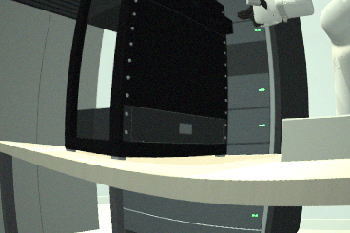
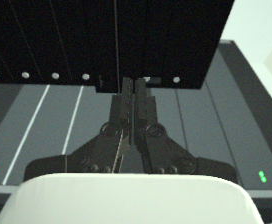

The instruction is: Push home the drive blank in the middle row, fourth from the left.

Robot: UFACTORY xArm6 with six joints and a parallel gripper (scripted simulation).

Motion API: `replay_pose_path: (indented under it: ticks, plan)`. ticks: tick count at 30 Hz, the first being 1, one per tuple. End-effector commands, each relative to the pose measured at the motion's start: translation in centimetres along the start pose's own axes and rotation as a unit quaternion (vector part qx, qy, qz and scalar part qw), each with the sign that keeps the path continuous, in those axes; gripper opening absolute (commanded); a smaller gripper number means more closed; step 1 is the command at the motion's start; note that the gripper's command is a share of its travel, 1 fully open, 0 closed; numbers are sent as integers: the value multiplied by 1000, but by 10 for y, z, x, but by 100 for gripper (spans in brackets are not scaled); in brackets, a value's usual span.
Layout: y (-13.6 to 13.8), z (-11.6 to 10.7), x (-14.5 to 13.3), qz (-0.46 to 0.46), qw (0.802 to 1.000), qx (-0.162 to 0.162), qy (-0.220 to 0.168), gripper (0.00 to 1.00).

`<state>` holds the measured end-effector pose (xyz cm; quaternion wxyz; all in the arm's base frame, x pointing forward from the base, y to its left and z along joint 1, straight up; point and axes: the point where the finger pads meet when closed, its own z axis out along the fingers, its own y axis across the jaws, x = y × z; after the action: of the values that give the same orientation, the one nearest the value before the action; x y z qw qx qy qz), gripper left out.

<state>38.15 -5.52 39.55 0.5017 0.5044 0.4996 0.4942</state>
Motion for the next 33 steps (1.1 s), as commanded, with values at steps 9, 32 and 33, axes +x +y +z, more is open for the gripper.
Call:
replay_pose_path:
  ticks: [9, 32, 33]
  plan:
    - [2, 48, 0, 0, 1000, -1, 1, 0]
    - [2, 59, 0, 0, 1000, -1, 1, 0]
    - [2, 61, 0, 0, 1000, -1, 1, 0]
